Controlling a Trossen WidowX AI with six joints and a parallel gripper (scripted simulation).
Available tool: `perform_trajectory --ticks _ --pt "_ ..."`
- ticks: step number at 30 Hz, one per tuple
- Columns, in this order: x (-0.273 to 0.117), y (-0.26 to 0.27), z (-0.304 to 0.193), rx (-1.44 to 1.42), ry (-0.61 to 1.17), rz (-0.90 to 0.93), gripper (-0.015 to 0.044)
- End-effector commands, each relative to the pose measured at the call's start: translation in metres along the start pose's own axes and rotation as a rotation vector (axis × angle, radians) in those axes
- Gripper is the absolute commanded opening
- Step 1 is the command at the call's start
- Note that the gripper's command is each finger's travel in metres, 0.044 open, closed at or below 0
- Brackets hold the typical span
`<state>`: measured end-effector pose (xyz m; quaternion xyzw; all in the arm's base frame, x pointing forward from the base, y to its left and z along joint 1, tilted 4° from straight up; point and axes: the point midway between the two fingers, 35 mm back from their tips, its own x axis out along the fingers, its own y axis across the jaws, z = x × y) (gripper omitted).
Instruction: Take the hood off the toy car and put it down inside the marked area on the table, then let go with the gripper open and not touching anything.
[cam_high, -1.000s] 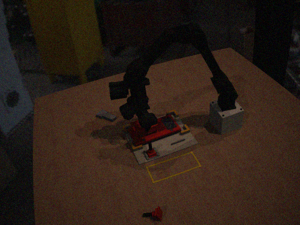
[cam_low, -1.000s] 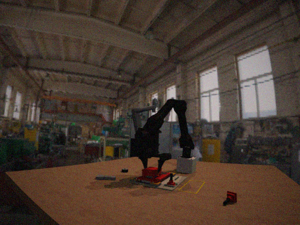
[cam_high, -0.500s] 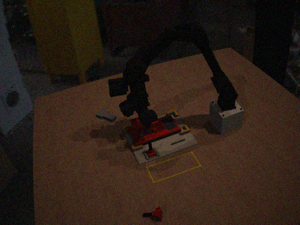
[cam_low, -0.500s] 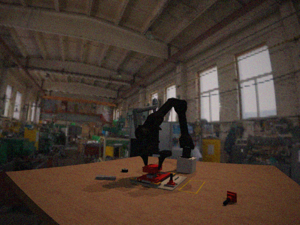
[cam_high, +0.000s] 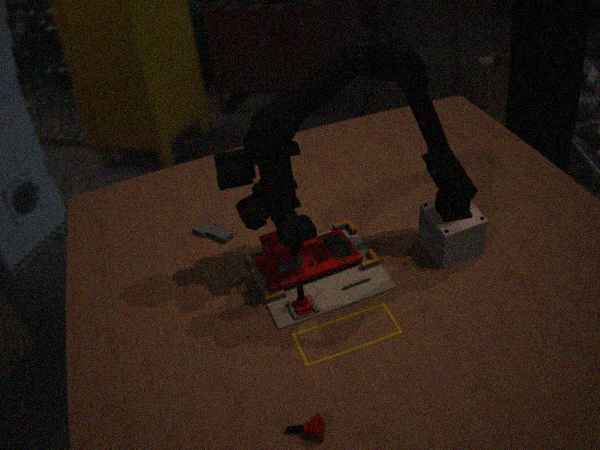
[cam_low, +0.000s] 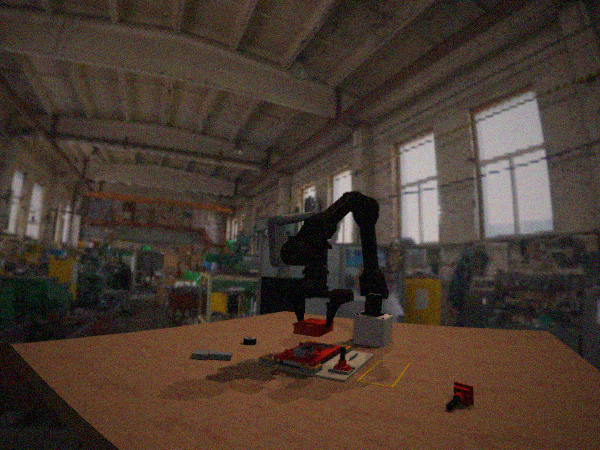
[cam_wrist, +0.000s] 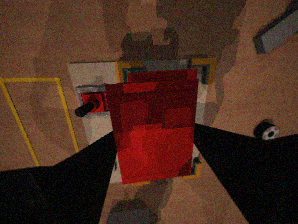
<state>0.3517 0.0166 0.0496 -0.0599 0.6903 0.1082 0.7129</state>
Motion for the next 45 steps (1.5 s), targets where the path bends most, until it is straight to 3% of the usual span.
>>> perform_trajectory --ticks 1,31,45 --pt "-0.002 0.020 0.001 -0.002 -0.004 -0.003 0.0000" --pt "-0.010 0.179 -0.034 -0.004 -0.009 0.013 0.0000" --pt "-0.001 0.183 -0.035 -0.004 -0.009 0.013 0.0000"
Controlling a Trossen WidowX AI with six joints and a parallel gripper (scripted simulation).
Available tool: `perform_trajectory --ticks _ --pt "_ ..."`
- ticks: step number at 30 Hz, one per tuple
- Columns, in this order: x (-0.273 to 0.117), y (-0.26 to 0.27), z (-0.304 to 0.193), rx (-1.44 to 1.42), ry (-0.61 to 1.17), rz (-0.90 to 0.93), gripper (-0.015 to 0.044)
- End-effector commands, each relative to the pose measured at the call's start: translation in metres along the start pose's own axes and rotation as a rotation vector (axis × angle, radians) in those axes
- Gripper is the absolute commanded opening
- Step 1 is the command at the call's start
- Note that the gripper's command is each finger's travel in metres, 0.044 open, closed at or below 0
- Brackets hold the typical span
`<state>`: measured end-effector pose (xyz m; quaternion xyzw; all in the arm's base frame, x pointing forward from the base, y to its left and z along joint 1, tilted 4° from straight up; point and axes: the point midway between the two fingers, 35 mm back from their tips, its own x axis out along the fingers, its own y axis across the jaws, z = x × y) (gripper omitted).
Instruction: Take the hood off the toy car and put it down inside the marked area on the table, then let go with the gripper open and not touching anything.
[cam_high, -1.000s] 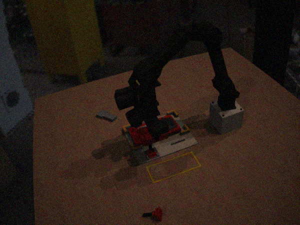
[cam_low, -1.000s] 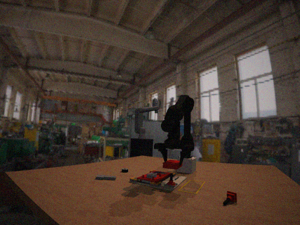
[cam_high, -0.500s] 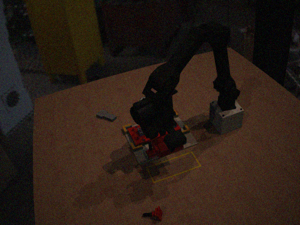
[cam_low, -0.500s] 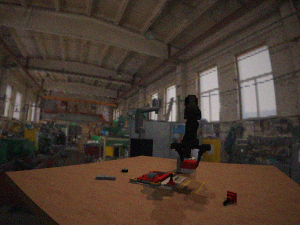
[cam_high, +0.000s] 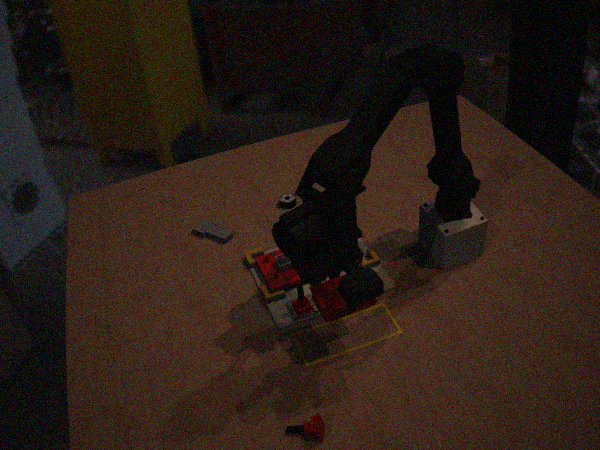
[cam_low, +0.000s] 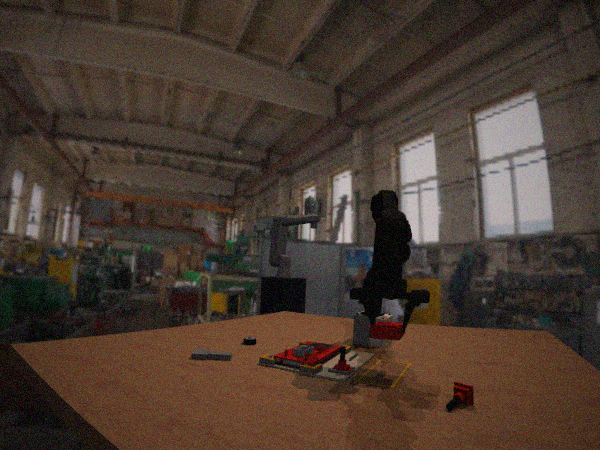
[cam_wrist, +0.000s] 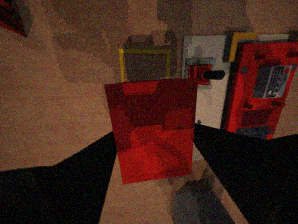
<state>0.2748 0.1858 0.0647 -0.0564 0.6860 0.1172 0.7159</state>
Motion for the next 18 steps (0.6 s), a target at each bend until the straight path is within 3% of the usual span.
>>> perform_trajectory --ticks 1,18 --pt "0.005 0.000 -0.001 0.004 0.003 -0.003 0.0000" --pt "0.021 0.000 0.000 0.004 0.003 -0.003 0.0000"
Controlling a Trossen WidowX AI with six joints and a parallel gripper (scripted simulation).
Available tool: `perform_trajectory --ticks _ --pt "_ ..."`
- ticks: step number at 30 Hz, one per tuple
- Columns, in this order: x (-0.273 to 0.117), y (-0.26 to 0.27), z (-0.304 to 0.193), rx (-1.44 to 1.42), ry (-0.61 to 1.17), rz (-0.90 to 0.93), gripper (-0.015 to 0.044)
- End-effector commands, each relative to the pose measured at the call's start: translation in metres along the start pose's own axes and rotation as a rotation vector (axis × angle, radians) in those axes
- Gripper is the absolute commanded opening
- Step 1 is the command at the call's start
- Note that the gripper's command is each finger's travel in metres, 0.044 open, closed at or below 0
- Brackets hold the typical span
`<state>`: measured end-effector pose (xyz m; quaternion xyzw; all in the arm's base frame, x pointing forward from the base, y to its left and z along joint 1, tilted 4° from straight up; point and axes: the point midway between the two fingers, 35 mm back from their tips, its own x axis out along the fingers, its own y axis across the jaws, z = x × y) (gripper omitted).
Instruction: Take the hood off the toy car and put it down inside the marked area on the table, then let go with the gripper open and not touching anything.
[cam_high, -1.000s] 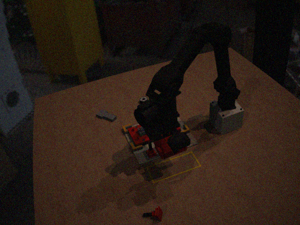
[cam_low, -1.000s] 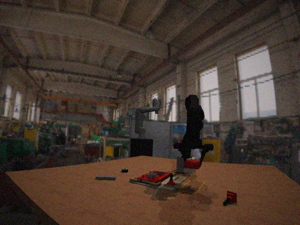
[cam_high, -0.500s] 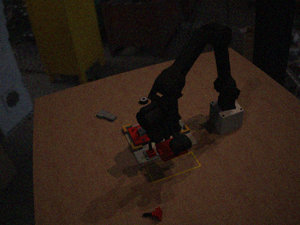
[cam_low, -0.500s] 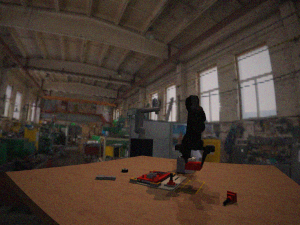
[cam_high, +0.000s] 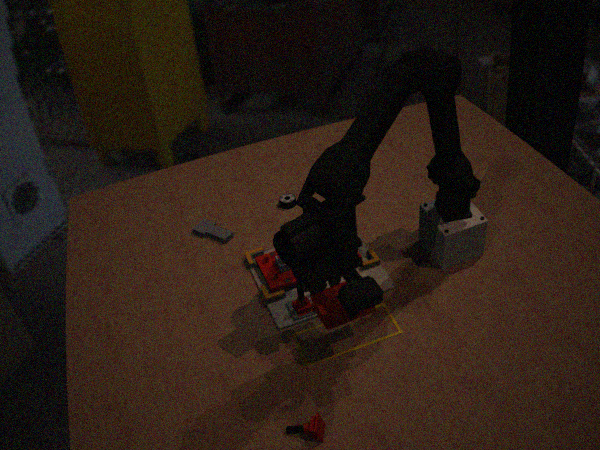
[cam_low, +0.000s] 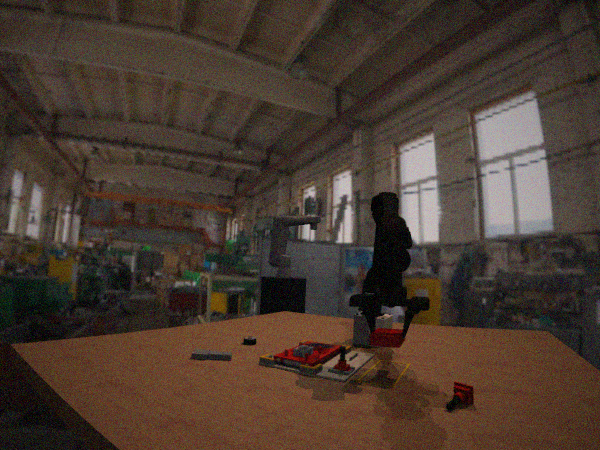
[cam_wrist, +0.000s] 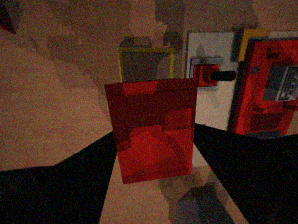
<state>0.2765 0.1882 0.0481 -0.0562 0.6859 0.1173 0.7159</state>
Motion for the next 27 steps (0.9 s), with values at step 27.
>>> perform_trajectory --ticks 27 --pt "0.029 -0.001 -0.001 0.004 0.003 -0.003 0.0000"
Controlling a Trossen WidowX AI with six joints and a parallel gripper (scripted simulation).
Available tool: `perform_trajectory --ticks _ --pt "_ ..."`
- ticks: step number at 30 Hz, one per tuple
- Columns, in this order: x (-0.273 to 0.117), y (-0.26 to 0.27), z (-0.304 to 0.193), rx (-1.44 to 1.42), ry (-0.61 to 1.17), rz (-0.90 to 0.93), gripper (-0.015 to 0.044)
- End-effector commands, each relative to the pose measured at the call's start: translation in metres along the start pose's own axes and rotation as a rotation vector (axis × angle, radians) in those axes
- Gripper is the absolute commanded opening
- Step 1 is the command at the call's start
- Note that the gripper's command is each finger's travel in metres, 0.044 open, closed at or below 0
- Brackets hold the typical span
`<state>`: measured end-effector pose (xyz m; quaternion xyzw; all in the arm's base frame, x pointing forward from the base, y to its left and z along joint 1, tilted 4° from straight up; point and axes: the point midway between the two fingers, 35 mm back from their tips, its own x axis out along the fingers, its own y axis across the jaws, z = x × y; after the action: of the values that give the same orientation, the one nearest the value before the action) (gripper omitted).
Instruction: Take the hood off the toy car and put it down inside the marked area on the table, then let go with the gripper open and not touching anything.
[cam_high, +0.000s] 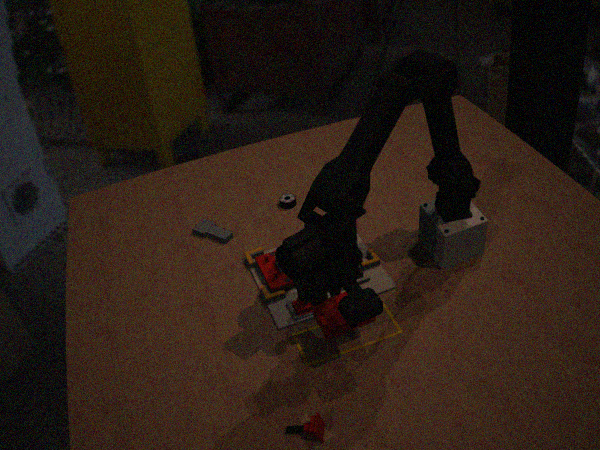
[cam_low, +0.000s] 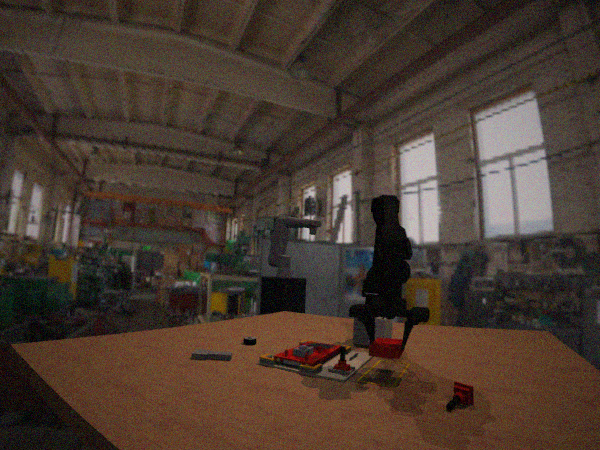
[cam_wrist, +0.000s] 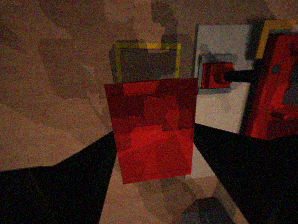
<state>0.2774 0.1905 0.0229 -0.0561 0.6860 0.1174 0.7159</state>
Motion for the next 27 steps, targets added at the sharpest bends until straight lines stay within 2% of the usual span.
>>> perform_trajectory --ticks 1,27 --pt "0.005 -0.001 -0.001 0.004 0.003 -0.004 0.0000" --pt "0.028 -0.002 -0.004 0.004 0.004 -0.004 0.0000"
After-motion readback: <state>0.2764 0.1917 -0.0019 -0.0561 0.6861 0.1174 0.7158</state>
